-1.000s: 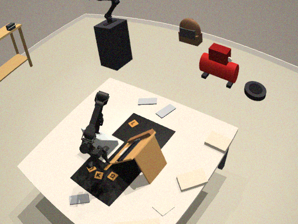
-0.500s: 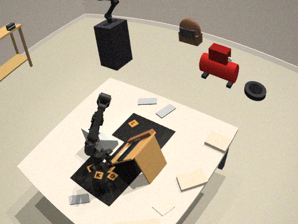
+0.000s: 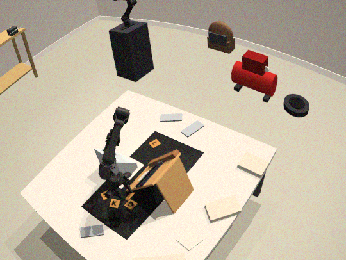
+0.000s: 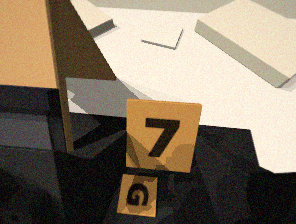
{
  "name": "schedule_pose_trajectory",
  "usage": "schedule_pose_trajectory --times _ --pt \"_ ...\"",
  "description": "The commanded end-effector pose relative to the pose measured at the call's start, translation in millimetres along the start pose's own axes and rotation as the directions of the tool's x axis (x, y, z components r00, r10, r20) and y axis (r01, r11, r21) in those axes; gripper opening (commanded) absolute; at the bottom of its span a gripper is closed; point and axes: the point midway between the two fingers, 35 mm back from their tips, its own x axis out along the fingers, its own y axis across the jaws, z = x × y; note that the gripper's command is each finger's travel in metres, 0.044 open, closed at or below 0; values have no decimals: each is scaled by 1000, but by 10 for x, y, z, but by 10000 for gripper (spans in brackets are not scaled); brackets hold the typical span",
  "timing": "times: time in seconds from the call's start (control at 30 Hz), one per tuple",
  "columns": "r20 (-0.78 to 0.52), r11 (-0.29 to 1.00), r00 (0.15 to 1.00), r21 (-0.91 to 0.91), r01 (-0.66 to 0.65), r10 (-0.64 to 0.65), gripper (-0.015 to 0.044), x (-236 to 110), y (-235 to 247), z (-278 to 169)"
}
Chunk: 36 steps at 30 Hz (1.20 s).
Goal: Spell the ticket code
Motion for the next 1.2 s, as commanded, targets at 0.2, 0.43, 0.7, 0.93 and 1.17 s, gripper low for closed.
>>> schedule_pose_trajectory --times 0.2,0.43,0.7,0.93,1.17 --pt "0 1000 1000 7 -3 3 0 -1 68 -23" --pt "0 1000 1000 7 -4 4 0 -1 103 -25" --pt "-1 1000 1000 7 -4 4 0 -1 143 -26" --pt "-1 1000 1000 8 -4 4 0 0 178 -27" --pt "-1 1000 1000 8 -4 4 0 0 213 -29"
